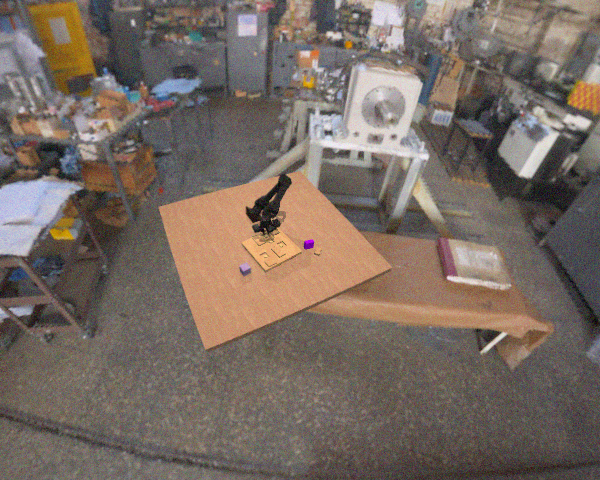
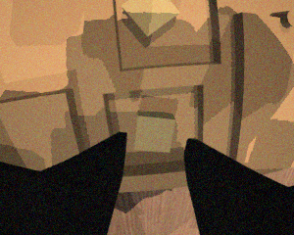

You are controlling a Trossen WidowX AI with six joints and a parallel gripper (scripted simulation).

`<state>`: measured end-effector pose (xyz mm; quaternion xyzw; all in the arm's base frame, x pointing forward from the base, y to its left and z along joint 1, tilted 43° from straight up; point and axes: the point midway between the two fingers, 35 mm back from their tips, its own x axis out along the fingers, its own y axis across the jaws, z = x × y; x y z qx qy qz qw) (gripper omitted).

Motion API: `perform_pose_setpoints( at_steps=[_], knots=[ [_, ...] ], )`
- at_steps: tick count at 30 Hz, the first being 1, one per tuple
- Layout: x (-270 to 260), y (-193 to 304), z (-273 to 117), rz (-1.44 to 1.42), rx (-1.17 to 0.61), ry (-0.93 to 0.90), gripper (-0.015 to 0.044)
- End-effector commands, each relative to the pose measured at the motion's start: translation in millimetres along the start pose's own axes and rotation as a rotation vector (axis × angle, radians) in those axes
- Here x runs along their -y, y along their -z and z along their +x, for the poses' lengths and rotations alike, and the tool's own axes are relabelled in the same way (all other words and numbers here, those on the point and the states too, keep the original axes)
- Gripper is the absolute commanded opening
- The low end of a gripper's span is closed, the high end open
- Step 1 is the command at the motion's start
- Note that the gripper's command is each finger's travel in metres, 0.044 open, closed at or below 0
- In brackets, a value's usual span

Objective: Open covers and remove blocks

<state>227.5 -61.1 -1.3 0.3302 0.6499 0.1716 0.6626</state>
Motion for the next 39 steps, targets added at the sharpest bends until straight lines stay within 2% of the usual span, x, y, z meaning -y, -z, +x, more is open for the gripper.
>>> perform_pose_setpoints(
  at_steps=[1, 25, 34, 39],
  knots=[
    [-0.2, 0.1, 5.2, 0.006, 0.001, -0.006, 0.0144],
    [-0.4, 0.1, 17.7, 0.006, 0.001, -0.007, 0.0144],
    [-0.2, -0.1, 15.6, 0.0, -0.001, -0.002, 0.0084],
    [-0.2, -0.1, 15.4, 0.0, -0.001, -0.002, 0.008]
  ],
)
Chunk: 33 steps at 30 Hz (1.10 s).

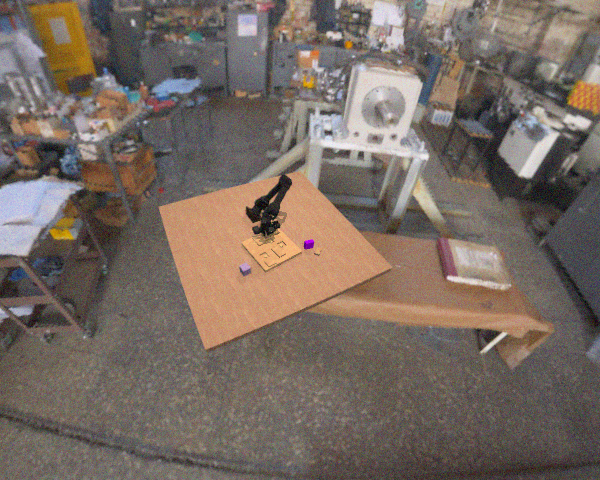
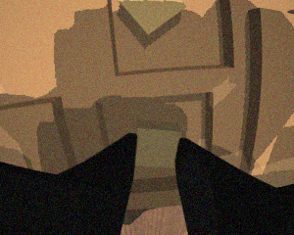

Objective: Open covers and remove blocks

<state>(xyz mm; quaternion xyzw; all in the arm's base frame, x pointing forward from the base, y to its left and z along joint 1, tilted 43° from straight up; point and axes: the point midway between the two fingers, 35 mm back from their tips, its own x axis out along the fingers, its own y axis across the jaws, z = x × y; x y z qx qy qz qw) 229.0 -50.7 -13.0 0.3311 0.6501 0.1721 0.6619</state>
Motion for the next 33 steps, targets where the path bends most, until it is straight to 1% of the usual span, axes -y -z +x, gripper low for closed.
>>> perform_pose_setpoints(
  at_steps=[1, 33],
  knots=[
    [0.0, -0.2, -1.0, -0.001, 0.0, 0.0, 0.008],
    [1.3, 0.7, -41.9, 0.005, 0.002, -0.002, 0.008]
  ],
)
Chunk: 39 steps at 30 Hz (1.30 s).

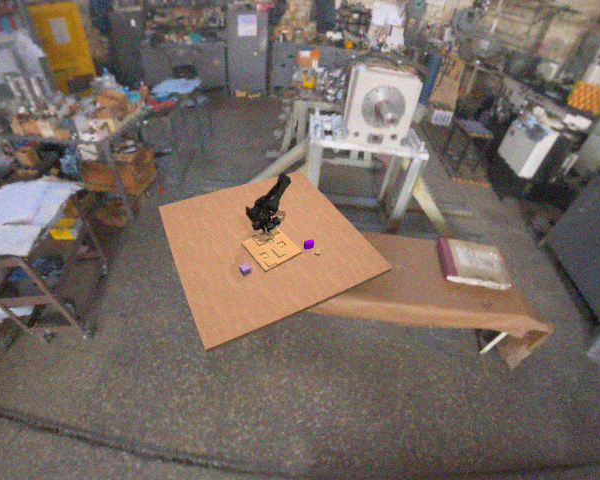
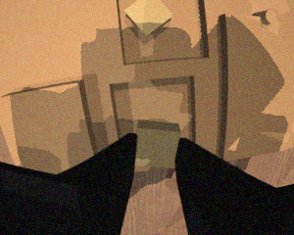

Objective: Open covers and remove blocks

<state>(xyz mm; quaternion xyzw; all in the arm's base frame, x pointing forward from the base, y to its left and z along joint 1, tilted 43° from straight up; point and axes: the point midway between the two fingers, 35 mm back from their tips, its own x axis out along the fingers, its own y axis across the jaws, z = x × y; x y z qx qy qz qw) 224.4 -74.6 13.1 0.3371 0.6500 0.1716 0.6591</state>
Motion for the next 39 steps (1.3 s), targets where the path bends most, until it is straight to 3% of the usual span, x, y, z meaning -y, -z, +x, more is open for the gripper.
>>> perform_pose_setpoints(
  at_steps=[1, 25, 39],
  knots=[
    [0.3, -0.2, -7.5, -0.006, 0.003, 0.006, 0.008],
    [-0.2, 0.0, -58.4, -0.004, 0.002, 0.008, 0.008],
    [-43.6, -15.9, -60.9, 0.001, 0.006, 0.027, 0.008]
  ],
)
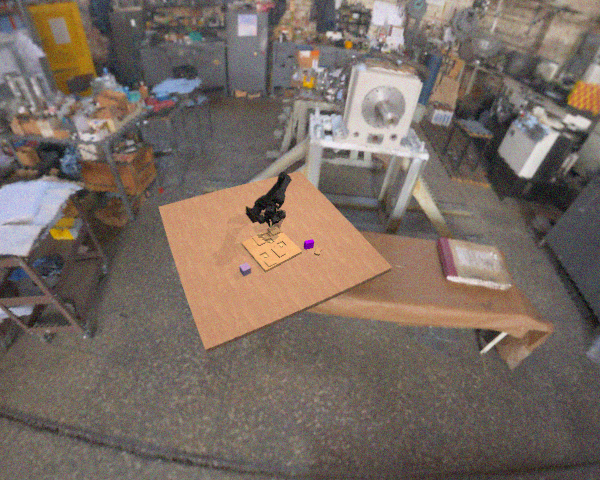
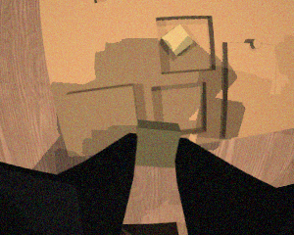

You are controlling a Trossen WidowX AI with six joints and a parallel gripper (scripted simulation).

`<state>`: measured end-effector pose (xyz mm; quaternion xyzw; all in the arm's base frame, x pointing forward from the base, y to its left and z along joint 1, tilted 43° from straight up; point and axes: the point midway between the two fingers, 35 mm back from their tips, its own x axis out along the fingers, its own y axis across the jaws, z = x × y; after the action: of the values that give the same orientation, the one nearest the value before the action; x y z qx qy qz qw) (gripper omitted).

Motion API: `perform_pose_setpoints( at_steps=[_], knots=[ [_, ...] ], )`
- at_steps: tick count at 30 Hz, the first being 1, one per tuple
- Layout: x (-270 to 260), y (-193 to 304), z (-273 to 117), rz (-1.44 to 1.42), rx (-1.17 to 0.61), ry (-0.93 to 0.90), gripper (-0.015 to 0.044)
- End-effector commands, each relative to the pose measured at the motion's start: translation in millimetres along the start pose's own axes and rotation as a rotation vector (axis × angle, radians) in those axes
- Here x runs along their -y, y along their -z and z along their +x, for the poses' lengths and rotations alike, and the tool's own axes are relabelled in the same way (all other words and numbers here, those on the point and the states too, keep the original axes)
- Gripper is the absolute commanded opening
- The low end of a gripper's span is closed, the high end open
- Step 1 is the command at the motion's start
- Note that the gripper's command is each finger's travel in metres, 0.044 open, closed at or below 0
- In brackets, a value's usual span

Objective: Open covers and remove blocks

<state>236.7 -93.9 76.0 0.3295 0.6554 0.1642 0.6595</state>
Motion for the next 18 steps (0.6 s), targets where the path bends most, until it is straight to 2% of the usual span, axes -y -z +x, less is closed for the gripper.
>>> perform_pose_setpoints(
  at_steps=[1, 18],
  knots=[
    [-16.2, -5.1, -3.2, 0.0, 0.011, 0.004, 0.008],
    [-77.1, -12.8, -4.6, 0.0, 0.016, 0.006, 0.008]
  ],
)
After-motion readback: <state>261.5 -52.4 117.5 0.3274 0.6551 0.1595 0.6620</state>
